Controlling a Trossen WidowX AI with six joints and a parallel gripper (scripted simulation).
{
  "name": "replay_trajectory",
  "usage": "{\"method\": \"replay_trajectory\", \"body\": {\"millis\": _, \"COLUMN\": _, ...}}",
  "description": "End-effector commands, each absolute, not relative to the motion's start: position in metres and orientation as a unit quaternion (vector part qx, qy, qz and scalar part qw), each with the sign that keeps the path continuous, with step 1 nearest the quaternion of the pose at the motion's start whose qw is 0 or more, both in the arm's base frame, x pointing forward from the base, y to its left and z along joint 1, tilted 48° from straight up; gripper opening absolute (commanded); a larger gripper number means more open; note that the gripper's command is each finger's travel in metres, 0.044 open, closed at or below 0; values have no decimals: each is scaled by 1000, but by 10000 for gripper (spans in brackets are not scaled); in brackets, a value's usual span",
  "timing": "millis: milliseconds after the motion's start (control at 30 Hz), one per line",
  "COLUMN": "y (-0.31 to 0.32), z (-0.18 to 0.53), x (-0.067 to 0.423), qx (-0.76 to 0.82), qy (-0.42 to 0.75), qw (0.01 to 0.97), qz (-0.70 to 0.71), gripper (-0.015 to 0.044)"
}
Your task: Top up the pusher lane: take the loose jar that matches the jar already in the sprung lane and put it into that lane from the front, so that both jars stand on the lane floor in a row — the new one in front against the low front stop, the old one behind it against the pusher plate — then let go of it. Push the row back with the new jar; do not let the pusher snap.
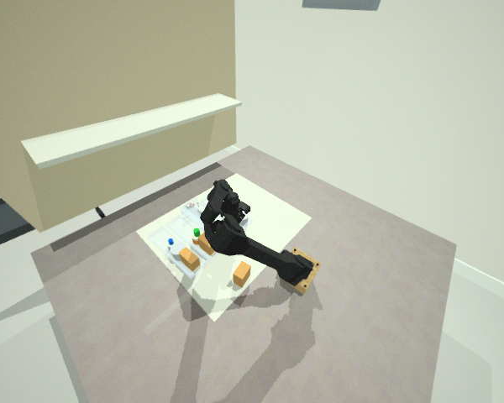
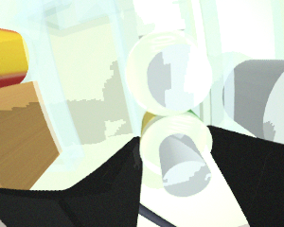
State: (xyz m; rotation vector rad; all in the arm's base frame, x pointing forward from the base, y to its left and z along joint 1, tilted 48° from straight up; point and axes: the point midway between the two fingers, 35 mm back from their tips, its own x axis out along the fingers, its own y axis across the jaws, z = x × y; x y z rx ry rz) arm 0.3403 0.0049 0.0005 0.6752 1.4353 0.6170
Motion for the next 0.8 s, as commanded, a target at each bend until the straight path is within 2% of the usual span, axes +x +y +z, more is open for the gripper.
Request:
{"method": "replay_trajectory", "body": {"millis": 0, "y": 5, "z": 1, "x": 340, "qx": 297, "qy": 634, "qw": 659, "qz": 274, "gripper": 0}}
{"method": "replay_trajectory", "body": {"millis": 33, "y": 5, "z": 1, "x": 340, "qx": 297, "qy": 634, "qw": 659, "qz": 274, "gripper": 0}}
{"method": "replay_trajectory", "body": {"millis": 433, "y": 5, "z": 0, "x": 340, "qx": 297, "qy": 634, "qw": 659, "qz": 274, "gripper": 304}}
{"method": "replay_trajectory", "body": {"millis": 767, "y": -10, "z": 14, "x": 340, "qx": 297, "qy": 634, "qw": 659, "qz": 274, "gripper": 304}}
